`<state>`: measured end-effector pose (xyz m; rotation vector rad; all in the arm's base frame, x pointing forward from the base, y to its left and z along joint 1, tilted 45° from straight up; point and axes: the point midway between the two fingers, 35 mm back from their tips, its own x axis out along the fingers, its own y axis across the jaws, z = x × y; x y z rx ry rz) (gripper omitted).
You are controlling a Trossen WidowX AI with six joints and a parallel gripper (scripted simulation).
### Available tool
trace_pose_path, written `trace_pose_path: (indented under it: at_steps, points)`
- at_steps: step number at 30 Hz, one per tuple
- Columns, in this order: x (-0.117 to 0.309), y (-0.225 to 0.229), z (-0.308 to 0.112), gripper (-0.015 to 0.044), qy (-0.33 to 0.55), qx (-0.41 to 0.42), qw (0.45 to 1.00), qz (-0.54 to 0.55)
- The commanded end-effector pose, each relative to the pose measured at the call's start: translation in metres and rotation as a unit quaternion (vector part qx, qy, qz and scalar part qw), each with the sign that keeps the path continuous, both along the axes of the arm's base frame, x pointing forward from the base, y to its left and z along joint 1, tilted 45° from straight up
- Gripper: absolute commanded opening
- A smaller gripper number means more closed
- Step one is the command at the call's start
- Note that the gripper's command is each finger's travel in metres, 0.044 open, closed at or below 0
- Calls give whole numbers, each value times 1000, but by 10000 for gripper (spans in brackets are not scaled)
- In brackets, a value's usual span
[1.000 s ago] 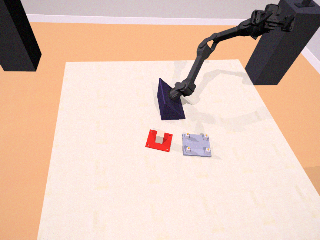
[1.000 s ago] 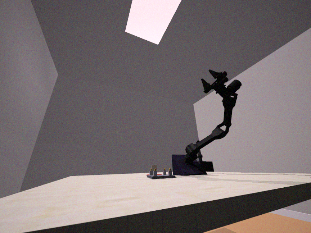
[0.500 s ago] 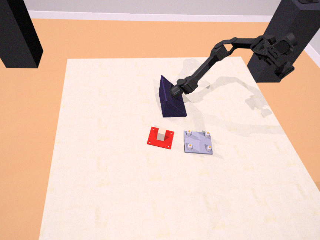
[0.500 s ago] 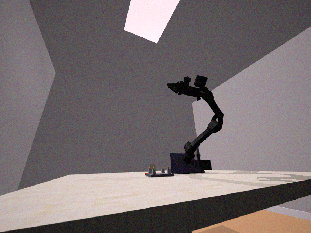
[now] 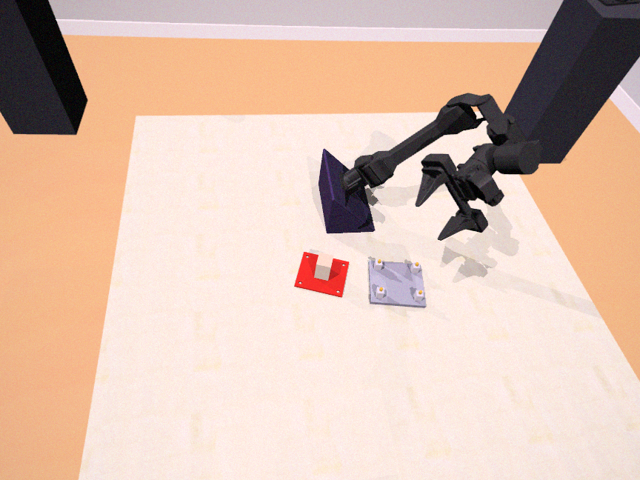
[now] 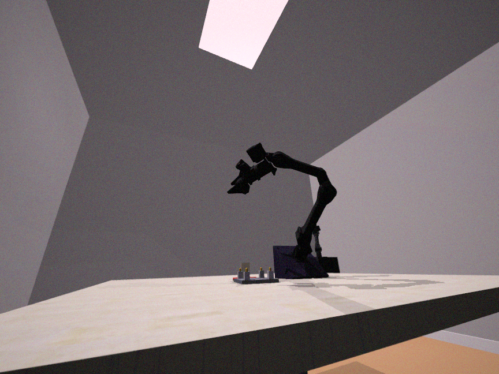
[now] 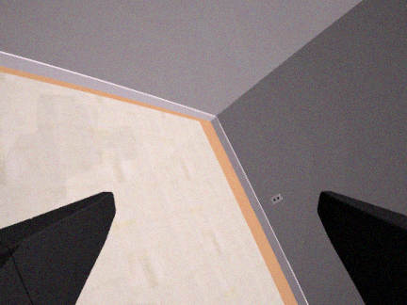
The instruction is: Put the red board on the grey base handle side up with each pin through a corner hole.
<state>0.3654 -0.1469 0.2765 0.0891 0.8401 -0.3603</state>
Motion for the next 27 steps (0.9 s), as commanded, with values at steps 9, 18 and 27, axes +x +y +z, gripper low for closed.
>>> trace_pose_path:
  at_steps: [9,18,27]
  points:
    - [-40,-7,-188,440,238,238,938,81]
    - [-101,30,-278,440,303,480,811,139]
    - [-108,40,-295,440,303,485,809,140]
